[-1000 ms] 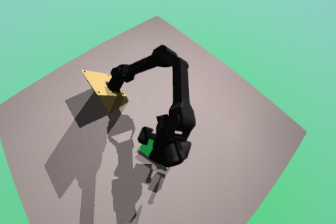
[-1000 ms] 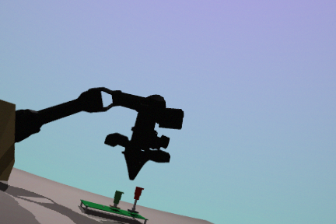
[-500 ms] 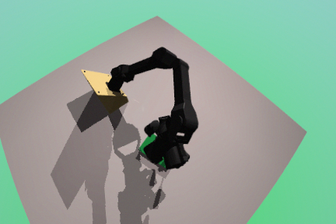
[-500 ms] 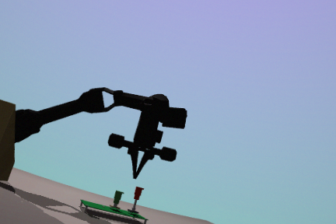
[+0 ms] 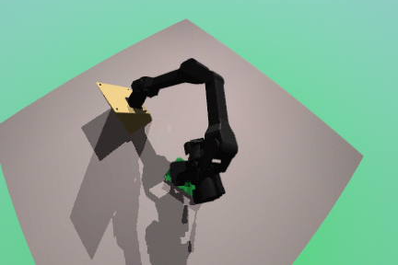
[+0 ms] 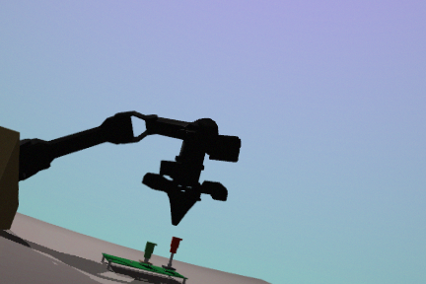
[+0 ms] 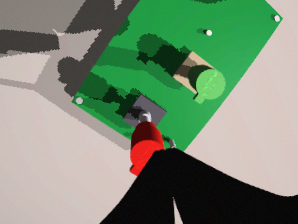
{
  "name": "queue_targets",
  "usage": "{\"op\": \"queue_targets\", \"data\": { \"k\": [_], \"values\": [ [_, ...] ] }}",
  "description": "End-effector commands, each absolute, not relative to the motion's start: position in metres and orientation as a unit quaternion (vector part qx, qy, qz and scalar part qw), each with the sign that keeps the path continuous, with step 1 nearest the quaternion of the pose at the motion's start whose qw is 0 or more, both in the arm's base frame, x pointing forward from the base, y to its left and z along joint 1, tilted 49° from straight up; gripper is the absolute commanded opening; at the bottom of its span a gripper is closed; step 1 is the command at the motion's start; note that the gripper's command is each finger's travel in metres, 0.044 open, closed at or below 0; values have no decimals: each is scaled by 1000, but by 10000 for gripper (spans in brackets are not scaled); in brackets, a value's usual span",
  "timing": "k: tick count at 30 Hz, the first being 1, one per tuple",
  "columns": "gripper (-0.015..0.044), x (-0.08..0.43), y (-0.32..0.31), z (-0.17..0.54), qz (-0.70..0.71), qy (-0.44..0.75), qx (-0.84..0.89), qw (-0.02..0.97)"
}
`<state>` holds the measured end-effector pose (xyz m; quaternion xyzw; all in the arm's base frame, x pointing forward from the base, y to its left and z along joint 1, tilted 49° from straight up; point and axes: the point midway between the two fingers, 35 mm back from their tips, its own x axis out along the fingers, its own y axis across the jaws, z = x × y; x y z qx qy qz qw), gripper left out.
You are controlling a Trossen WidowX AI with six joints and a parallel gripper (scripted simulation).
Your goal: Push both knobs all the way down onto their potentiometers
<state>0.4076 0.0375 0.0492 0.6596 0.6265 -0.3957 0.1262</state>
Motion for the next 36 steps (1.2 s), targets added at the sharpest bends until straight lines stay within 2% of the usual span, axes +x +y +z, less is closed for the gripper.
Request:
{"op": "queue_targets", "data": {
  "k": [1, 25, 36],
  "values": [
    [0, 410, 37, 50, -441, 597, 667, 72],
    [0, 420, 36, 58, -644, 376, 633, -206],
    [0, 419, 41, 54, -649, 369, 630, -214]
  ]
}}
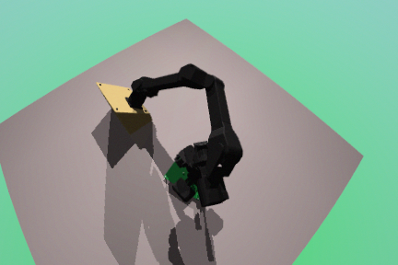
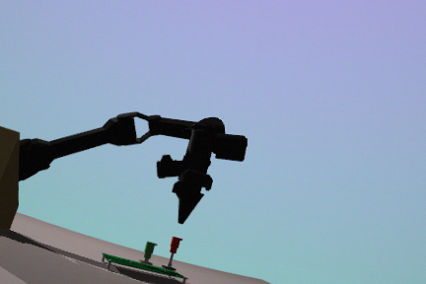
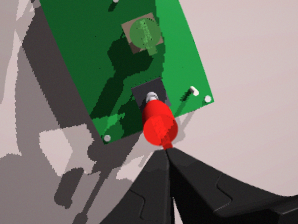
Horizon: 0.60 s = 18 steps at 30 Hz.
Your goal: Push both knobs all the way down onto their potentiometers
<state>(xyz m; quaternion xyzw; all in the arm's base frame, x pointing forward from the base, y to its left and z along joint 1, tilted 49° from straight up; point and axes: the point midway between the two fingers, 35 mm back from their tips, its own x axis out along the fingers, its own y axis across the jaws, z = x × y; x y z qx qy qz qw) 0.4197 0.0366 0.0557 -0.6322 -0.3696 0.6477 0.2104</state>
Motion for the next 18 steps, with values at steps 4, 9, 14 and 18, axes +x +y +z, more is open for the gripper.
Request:
{"op": "queue_targets", "data": {
  "k": [4, 9, 14, 18],
  "values": [
    [0, 419, 42, 53, 649, -369, -630, 214],
    [0, 418, 47, 48, 649, -369, -631, 214],
    [0, 417, 53, 43, 649, -369, -630, 214],
    [0, 417, 56, 40, 648, -369, -630, 214]
  ]
}}
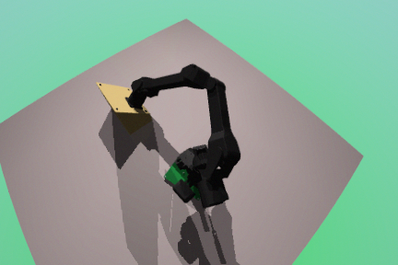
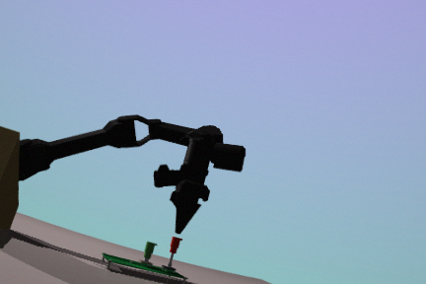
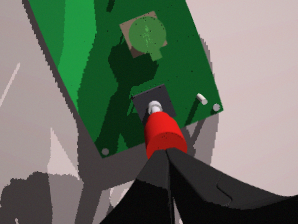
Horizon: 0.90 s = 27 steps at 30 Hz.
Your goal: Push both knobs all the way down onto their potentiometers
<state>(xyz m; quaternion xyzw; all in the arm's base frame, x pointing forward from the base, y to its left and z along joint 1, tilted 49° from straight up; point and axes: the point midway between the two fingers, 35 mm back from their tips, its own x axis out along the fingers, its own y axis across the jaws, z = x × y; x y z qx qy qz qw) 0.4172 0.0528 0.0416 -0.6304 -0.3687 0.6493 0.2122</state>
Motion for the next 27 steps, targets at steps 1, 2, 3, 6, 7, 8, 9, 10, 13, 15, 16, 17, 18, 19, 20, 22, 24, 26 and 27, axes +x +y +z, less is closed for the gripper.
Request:
{"op": "queue_targets", "data": {
  "k": [1, 2, 3, 6, 7, 8, 9, 10, 13, 15, 16, 17, 18, 19, 20, 22, 24, 26, 27],
  "values": [
    [0, 417, 56, 40, 648, -369, -630, 214],
    [0, 417, 56, 40, 648, -369, -630, 214],
    [0, 417, 56, 40, 648, -369, -630, 214],
    [0, 417, 56, 41, 648, -369, -630, 214],
    [0, 417, 56, 41, 648, -369, -630, 214],
    [0, 417, 56, 41, 648, -369, -630, 214],
    [0, 417, 56, 40, 648, -369, -630, 214],
    [0, 417, 56, 40, 648, -369, -630, 214],
    [0, 417, 57, 40, 648, -369, -630, 214],
    [0, 417, 57, 39, 648, -369, -630, 214],
    [0, 417, 57, 39, 648, -369, -630, 214],
    [0, 417, 58, 39, 648, -369, -630, 214],
    [0, 417, 58, 39, 648, -369, -630, 214],
    [0, 417, 58, 39, 648, -369, -630, 214],
    [0, 417, 58, 39, 648, -369, -630, 214],
    [0, 416, 59, 38, 648, -369, -630, 214],
    [0, 416, 59, 38, 648, -369, -630, 214],
    [0, 416, 59, 37, 648, -369, -630, 214],
    [0, 416, 60, 37, 648, -369, -630, 214]
  ]
}}
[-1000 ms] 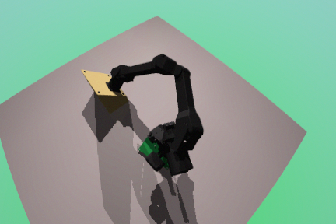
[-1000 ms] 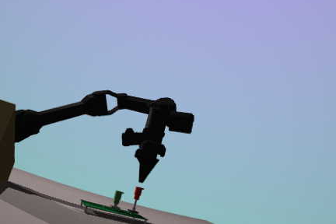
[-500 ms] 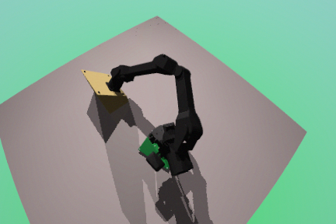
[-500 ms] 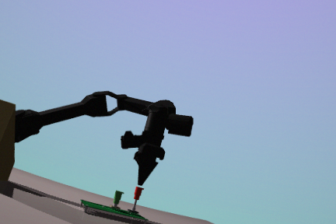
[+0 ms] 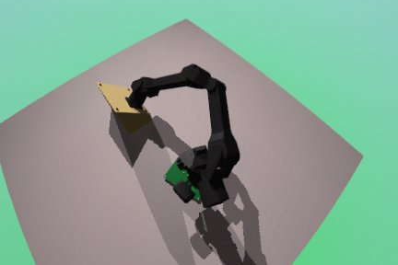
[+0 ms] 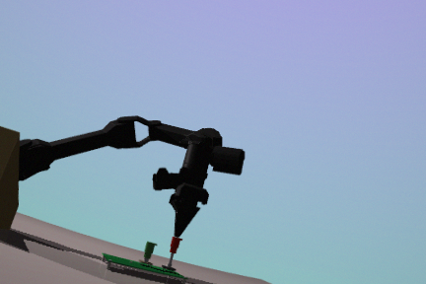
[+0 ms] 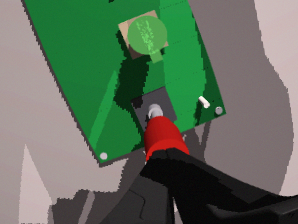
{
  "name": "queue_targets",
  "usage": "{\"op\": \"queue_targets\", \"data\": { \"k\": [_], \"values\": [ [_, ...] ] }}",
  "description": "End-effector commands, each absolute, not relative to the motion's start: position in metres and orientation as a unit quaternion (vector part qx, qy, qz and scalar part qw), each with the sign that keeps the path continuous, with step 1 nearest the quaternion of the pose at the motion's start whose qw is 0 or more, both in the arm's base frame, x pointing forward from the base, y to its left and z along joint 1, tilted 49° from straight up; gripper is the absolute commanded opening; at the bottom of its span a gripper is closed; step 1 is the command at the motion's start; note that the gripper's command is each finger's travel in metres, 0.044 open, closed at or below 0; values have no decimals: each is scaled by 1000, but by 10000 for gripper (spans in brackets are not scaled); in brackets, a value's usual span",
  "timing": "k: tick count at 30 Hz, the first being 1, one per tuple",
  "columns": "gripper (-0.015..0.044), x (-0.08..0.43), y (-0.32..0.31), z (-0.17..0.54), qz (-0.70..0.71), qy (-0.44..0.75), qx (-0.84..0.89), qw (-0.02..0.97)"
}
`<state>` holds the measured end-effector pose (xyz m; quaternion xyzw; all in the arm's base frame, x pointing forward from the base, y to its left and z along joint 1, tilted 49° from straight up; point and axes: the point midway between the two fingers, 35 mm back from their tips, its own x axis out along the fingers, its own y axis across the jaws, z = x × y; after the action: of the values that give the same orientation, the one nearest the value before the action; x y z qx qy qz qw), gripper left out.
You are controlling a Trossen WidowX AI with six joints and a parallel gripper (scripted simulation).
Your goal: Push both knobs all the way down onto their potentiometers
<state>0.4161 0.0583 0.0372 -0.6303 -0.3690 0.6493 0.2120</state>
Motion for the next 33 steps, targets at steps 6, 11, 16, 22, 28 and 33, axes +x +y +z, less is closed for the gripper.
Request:
{"op": "queue_targets", "data": {
  "k": [6, 11, 16, 22, 28, 33],
  "values": [
    [0, 416, 60, 37, 648, -369, -630, 214],
    [0, 416, 60, 37, 648, -369, -630, 214],
    [0, 416, 60, 37, 648, -369, -630, 214],
    [0, 416, 61, 36, 648, -369, -630, 214],
    [0, 415, 65, 32, 648, -369, -630, 214],
    [0, 415, 65, 32, 648, -369, -630, 214]
  ]
}}
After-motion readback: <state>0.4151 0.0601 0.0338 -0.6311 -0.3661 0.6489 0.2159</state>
